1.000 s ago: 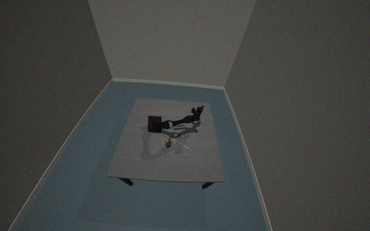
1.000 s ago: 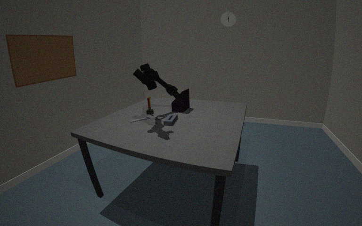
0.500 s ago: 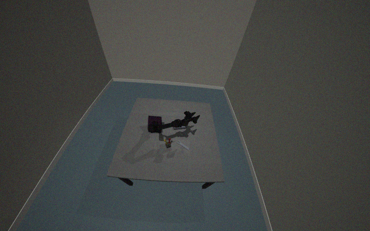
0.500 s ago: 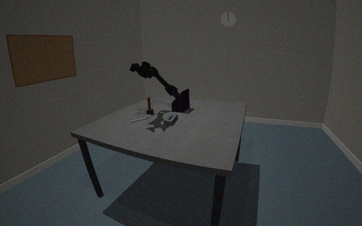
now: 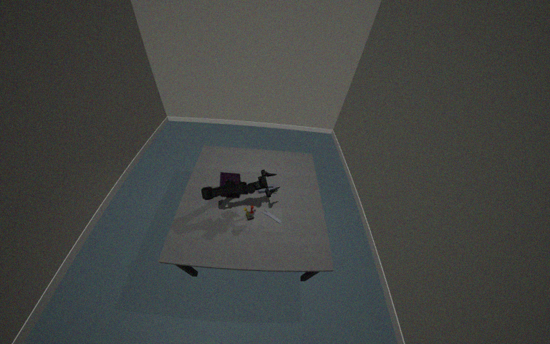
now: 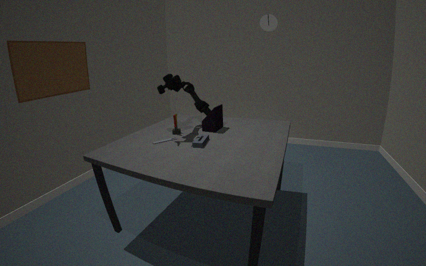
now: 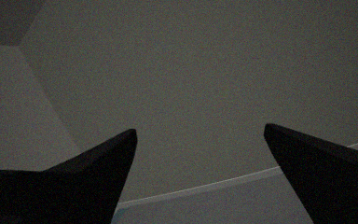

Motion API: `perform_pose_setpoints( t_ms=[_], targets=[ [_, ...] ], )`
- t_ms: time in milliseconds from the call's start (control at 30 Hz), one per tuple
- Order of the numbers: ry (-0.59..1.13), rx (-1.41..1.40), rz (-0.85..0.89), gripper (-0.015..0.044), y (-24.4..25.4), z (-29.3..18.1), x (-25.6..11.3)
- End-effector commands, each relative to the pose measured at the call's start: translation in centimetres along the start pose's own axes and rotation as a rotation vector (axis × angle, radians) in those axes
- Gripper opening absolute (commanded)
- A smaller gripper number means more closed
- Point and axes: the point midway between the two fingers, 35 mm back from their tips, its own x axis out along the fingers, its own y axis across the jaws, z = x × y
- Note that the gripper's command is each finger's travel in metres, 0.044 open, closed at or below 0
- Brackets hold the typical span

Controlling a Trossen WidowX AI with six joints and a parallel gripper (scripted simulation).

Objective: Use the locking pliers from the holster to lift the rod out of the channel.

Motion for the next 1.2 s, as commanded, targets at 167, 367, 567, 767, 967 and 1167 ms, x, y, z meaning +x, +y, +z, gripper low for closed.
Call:
perform_pose_setpoints(
  t_ms=[167,367,567,767,967,1167],
  targets=[
    [-0.03,0.297,-0.103,0.044,-0.9,-1.1,-4.1],
    [0.067,0.341,-0.191,0.044,-3.1,-2.3,-3.5],
    [0.433,0.5,-0.587,0.044,-12.0,-7.1,-4.7],
    [0.726,0.602,-0.97,0.044,-18.6,-10.3,-9.8],
    [0.941,0.645,-1.273,0.044,-22.5,-11.4,-15.6],
    [1.083,0.652,-1.473,0.044,-24.4,-11.3,-20.1]
  ],
)
